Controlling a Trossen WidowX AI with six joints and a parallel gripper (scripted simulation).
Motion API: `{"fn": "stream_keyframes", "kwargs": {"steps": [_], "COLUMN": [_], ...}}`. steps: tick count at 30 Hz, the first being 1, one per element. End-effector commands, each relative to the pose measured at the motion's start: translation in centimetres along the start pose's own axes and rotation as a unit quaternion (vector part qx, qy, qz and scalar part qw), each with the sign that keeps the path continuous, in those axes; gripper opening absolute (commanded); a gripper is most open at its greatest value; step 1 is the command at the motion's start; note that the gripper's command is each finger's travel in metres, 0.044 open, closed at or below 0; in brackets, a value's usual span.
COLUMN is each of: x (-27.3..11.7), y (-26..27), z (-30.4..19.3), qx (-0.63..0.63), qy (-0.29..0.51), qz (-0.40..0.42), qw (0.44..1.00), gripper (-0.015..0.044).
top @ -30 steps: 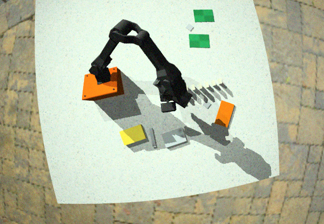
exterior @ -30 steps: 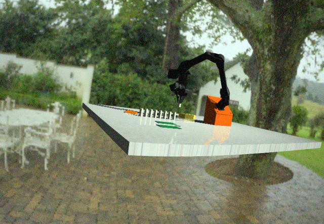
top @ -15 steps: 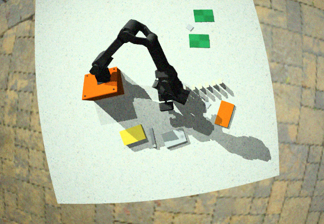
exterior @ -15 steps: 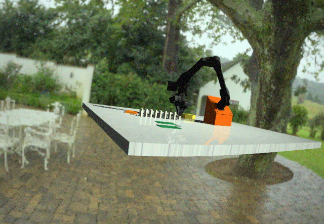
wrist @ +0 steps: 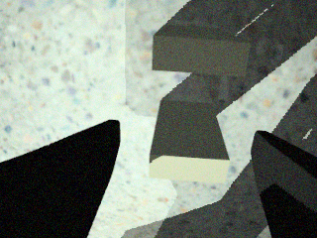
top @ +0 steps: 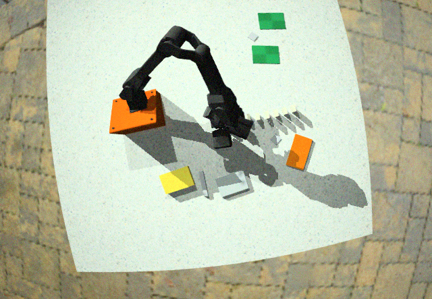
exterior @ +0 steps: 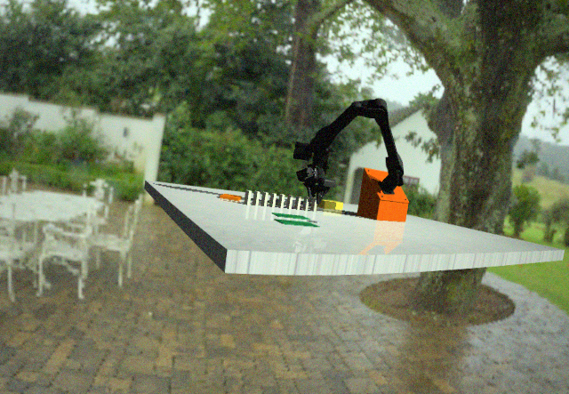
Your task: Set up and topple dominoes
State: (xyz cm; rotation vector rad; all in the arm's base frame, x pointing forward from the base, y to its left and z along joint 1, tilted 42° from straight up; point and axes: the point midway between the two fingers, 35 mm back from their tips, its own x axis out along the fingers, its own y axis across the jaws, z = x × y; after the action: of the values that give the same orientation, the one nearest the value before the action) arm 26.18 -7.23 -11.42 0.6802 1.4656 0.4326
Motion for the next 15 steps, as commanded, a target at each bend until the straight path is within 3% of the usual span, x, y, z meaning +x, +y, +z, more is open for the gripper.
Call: {"fn": "stream_keyframes", "kwargs": {"steps": [1, 5, 9, 15], "x": [0.0, 0.0, -1.0, -10.8], "y": [0.0, 0.0, -0.1, -0.4], "z": [0.1, 0.1, 0.3, 0.4], "qx": [0.002, 0.002, 0.002, 0.001], "qy": [-0.003, -0.003, -0.003, 0.000], "qz": [0.002, 0.002, 0.001, -0.004], "qw": [1.000, 1.000, 1.000, 1.000], "gripper": [0.0343, 0.0440, 0.0440, 0.0440]}}
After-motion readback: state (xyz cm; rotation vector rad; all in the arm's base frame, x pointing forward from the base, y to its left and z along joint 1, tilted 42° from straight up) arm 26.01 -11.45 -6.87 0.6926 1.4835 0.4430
